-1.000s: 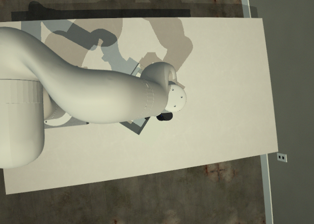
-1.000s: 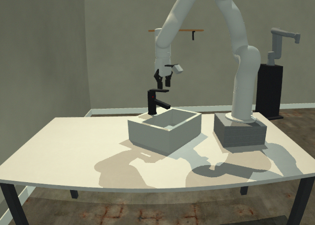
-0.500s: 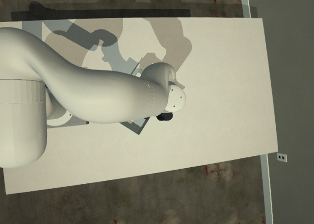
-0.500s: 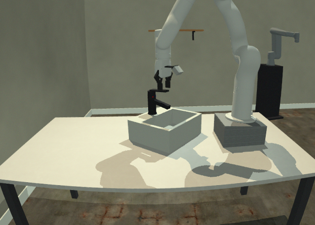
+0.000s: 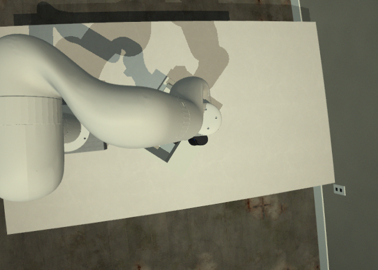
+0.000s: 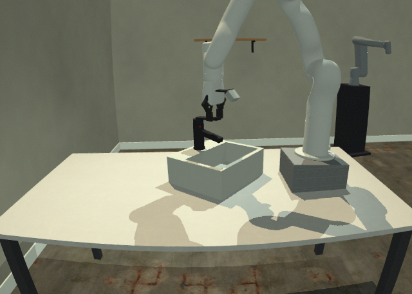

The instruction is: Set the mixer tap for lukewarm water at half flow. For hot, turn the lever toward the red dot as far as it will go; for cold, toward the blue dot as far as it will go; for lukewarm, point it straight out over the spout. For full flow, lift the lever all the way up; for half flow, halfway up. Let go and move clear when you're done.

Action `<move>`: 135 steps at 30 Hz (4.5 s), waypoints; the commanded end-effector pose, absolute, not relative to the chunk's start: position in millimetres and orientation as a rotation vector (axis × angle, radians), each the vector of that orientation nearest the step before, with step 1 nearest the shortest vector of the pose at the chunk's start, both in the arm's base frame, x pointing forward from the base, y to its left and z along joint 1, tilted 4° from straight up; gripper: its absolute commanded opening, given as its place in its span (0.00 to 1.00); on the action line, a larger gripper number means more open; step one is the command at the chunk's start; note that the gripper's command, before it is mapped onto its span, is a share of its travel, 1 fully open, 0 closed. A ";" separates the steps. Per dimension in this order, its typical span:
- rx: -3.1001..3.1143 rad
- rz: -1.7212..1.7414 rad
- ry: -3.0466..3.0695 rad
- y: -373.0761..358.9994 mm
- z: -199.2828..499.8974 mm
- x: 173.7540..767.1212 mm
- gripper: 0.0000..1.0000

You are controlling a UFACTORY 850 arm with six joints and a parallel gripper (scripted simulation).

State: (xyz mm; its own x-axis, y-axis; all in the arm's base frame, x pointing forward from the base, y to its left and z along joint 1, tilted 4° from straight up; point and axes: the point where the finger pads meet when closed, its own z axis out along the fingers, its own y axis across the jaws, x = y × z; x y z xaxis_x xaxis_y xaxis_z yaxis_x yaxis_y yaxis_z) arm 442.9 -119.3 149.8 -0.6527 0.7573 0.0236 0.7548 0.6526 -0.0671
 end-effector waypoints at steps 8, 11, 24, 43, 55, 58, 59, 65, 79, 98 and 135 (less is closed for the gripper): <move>-1.288 0.079 -2.813 -119.7 140.9 443.3 0.72; -1.288 0.079 -2.813 -119.8 138.5 443.2 0.72; -1.288 0.079 -2.813 -119.9 134.0 442.9 0.72; -1.288 0.079 -2.813 -119.9 133.8 442.9 0.00; -1.288 0.079 -2.813 -119.9 133.8 442.9 0.00; -1.288 0.079 -2.813 -119.9 133.8 442.9 0.00; -1.288 0.079 -2.813 -119.9 133.8 442.9 0.00; -1.288 0.079 -2.813 -119.9 133.8 442.9 0.00; -1.288 0.079 -2.813 -119.9 133.8 442.9 0.00; -1.288 0.079 -2.813 -122.9 147.7 446.6 0.00; -1.288 0.079 -2.813 -122.9 147.7 446.6 0.72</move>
State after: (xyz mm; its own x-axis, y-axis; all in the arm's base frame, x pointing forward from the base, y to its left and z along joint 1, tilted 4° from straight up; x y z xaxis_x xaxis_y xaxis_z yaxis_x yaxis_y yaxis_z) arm 445.8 -122.7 147.0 -0.6527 0.7573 0.0232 0.7548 0.6526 -0.0668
